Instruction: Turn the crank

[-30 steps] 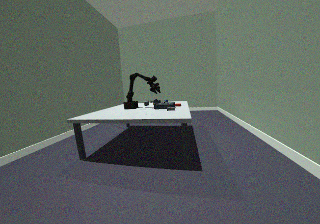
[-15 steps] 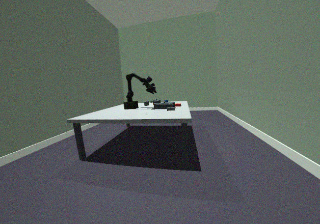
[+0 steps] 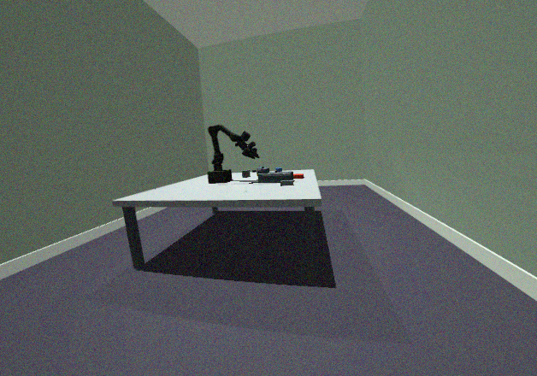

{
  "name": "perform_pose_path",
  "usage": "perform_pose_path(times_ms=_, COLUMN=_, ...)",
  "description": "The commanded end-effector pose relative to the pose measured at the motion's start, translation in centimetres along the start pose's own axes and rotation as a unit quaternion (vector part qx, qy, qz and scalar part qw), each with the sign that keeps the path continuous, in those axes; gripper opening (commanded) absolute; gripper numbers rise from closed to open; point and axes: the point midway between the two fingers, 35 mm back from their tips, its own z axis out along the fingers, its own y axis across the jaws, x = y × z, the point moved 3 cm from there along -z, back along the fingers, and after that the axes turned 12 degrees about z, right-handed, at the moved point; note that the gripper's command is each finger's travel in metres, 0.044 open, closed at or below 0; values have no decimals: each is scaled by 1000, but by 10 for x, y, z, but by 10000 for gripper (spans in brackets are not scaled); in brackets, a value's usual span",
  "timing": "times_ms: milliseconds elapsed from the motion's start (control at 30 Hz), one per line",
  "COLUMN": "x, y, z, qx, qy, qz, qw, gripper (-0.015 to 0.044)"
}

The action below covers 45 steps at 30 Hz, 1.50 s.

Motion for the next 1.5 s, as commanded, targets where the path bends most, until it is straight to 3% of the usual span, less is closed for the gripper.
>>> perform_pose_path(times_ms=0, x=19, y=-4, z=17, qx=-1, qy=8, qz=-2, qw=1000, gripper=440)
perform_pose_path(times_ms=267, x=51, y=-10, z=44, qx=-1, qy=8, qz=-2, qw=1000, gripper=440)
perform_pose_path(times_ms=1467, x=88, y=-18, z=81, qx=-1, qy=9, qz=-2, qw=1000, gripper=440)
